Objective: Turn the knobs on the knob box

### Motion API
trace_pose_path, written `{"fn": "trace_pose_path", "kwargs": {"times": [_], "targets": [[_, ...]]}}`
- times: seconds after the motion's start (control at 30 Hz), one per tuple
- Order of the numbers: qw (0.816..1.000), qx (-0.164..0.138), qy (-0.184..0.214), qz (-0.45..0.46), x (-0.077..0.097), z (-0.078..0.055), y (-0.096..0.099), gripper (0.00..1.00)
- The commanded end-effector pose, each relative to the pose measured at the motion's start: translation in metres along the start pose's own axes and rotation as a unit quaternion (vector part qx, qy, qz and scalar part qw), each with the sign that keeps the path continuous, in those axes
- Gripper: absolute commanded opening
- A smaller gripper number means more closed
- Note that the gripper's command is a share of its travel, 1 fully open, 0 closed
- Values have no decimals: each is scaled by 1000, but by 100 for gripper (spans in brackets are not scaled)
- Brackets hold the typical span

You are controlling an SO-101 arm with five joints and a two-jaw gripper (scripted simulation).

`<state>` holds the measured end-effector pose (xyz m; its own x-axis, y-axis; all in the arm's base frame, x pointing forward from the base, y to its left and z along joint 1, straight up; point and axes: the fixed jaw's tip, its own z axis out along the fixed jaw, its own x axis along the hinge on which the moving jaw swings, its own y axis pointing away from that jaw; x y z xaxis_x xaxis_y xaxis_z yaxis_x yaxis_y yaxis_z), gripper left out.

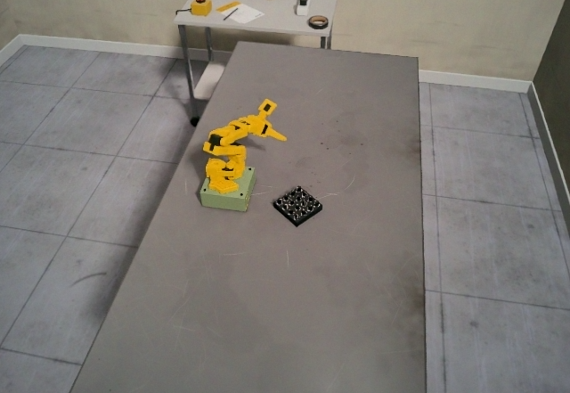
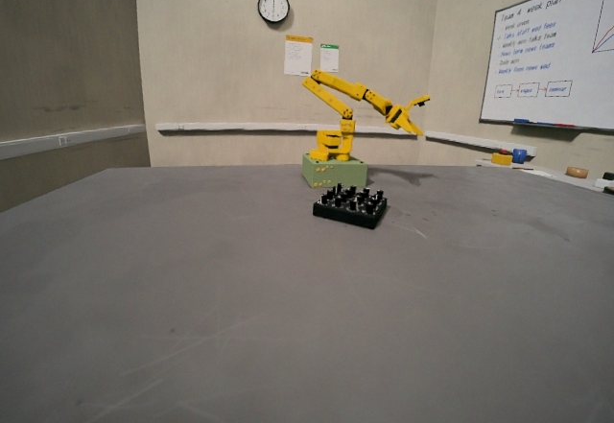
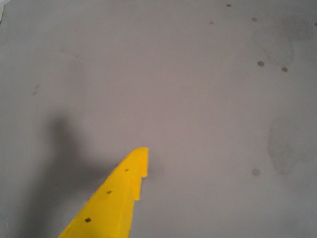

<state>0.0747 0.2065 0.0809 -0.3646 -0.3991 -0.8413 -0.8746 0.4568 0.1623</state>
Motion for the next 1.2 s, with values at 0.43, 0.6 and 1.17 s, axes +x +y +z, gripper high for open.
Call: {"fn": "trace_pose_path", "kwargs": {"times": [0.43,0.6,1.17], "targets": [[977,41,211,0,31,-16,-6,40],[962,52,269,0,39,-26,-8,40],[957,66,284,11,40,-30,-14,40]]}}
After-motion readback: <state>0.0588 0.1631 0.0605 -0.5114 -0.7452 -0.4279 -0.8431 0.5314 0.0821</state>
